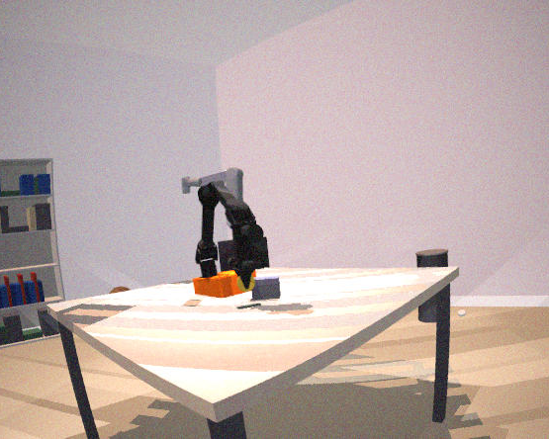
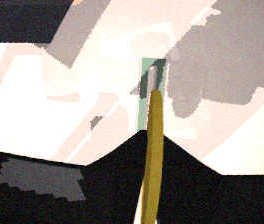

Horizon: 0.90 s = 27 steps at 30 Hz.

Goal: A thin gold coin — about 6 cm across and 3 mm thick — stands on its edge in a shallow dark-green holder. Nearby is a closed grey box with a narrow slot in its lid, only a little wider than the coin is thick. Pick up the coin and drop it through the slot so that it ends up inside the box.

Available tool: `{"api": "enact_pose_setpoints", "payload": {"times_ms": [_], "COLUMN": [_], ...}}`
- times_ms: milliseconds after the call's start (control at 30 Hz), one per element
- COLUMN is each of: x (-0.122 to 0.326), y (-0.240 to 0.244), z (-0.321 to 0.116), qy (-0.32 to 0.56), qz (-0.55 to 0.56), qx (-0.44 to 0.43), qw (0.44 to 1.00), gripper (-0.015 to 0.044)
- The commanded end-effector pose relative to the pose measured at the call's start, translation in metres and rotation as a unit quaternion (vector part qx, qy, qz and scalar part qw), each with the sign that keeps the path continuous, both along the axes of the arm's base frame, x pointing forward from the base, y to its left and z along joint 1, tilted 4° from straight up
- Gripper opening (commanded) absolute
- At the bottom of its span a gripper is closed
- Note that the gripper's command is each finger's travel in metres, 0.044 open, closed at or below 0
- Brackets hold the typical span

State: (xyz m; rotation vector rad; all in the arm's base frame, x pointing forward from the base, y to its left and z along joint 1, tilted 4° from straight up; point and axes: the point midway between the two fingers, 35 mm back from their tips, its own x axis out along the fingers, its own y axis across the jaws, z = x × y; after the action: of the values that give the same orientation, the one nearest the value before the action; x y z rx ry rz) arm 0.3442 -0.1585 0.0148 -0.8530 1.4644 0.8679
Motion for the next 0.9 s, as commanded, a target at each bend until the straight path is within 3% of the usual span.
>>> {"api": "enact_pose_setpoints", "payload": {"times_ms": [0,467,867], "x": [0.003,0.001,-0.002], "y": [-0.001,0.001,-0.003], "z": [0.014,0.042,0.042], "qy": [-0.007,-0.007,-0.013], "qz": [-0.002,-0.005,-0.195], "qx": [-0.005,-0.005,-0.015], "qw": [1.0,1.0,0.981], "gripper": [0.0,0.0,0.0]}}
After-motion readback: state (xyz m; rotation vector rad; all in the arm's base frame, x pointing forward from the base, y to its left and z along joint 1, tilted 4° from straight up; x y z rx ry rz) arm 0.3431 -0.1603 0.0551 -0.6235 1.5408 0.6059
